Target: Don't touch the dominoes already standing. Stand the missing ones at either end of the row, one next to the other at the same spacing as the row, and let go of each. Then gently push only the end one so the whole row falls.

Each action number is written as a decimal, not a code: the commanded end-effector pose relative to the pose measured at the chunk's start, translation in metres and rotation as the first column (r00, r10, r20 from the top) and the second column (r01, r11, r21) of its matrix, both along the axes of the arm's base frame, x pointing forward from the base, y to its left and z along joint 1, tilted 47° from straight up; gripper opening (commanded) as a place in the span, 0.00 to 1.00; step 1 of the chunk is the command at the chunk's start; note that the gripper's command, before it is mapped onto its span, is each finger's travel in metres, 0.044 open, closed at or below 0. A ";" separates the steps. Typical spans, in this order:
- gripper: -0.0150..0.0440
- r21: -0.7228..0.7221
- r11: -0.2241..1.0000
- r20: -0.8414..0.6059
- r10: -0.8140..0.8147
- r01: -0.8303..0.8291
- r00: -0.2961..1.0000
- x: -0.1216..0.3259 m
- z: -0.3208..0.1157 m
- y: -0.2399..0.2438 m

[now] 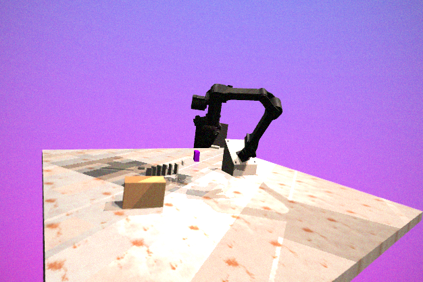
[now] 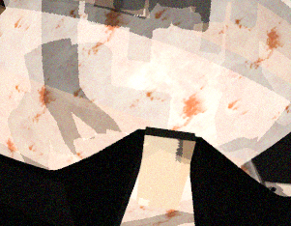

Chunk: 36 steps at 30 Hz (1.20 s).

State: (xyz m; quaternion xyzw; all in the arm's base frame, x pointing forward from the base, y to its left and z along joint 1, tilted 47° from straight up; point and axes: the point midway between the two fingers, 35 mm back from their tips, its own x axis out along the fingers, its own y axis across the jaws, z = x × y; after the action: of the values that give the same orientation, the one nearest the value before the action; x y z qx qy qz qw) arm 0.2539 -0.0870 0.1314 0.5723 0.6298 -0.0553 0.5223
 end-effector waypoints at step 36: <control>0.44 -0.743 0.553 0.349 0.801 -0.377 0.487 -0.005 0.076 0.143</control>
State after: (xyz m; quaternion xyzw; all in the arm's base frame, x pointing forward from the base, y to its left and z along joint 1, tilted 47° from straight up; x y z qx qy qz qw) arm 0.2471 0.0549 0.2106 0.1131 0.5334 0.1722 0.8204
